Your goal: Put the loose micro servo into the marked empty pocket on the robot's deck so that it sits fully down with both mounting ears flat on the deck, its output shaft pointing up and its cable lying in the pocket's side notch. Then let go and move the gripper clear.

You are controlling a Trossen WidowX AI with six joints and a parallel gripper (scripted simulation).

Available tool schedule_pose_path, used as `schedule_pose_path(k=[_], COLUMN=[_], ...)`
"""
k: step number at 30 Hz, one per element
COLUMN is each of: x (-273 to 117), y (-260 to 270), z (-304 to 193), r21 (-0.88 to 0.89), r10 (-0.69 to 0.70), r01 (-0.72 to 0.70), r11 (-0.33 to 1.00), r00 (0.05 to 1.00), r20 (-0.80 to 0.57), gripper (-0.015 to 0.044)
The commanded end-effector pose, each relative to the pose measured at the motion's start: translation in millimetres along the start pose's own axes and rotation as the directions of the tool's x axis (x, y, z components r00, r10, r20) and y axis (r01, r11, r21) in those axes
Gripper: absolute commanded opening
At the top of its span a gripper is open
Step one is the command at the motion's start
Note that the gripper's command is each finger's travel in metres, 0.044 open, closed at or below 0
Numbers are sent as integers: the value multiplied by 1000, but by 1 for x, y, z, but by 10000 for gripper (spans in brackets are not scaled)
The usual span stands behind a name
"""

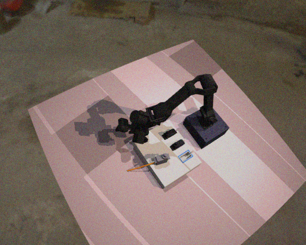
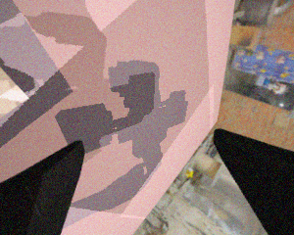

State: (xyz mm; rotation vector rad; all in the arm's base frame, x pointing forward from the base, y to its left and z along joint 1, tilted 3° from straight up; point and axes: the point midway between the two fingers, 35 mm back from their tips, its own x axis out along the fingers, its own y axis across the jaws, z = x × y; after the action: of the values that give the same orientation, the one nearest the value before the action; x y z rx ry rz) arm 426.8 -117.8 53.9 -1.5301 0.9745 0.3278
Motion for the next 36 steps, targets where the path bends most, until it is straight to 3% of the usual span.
schedule_pose_path(k=[1,18,36], x=[-5,-38,-95], y=[-1,14,35], z=[18,77,124], r21=[-141,-631,-940], r10=[49,272,511], r01=[-42,-104,47], r11=[989,769,338], r00=[998,946,830], r20=[49,175,225], gripper=[440,440,440])
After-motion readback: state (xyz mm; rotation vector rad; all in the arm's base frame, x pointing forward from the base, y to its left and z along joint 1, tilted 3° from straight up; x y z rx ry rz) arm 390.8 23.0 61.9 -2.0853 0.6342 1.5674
